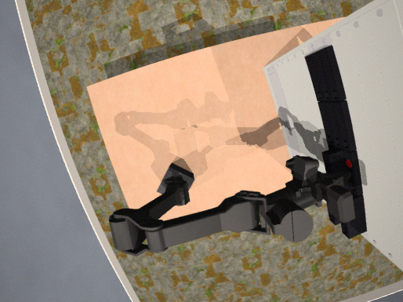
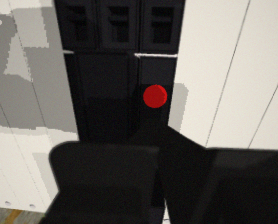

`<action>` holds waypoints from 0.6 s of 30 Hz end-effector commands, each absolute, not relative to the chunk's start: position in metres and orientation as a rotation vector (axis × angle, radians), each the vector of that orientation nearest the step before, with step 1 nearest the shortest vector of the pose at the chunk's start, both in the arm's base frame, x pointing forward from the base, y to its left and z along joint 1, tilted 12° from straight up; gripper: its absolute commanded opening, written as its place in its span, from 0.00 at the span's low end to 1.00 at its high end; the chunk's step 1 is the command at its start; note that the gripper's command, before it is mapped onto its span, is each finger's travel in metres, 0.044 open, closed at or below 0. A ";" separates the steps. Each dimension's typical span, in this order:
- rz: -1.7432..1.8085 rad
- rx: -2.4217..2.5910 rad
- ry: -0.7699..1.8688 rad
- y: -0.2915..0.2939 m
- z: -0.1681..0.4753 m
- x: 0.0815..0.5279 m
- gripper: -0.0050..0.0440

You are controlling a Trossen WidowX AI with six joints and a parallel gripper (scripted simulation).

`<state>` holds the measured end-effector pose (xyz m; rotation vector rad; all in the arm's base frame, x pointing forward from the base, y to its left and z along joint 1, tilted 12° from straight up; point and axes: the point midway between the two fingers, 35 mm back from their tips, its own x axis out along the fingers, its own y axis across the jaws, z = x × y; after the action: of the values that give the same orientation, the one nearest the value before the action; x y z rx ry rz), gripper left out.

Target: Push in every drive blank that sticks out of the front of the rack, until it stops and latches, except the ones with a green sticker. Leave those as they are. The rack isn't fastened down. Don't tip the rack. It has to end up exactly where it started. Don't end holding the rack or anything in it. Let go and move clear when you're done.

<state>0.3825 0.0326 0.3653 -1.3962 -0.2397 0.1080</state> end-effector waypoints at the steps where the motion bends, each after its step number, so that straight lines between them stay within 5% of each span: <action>1: 0.059 -1.402 -0.279 0.031 0.388 0.382 0.10; 18: 0.059 -1.402 -0.279 0.022 0.382 0.342 0.10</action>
<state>0.3627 0.0263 0.3747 -1.4013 -0.2578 0.0773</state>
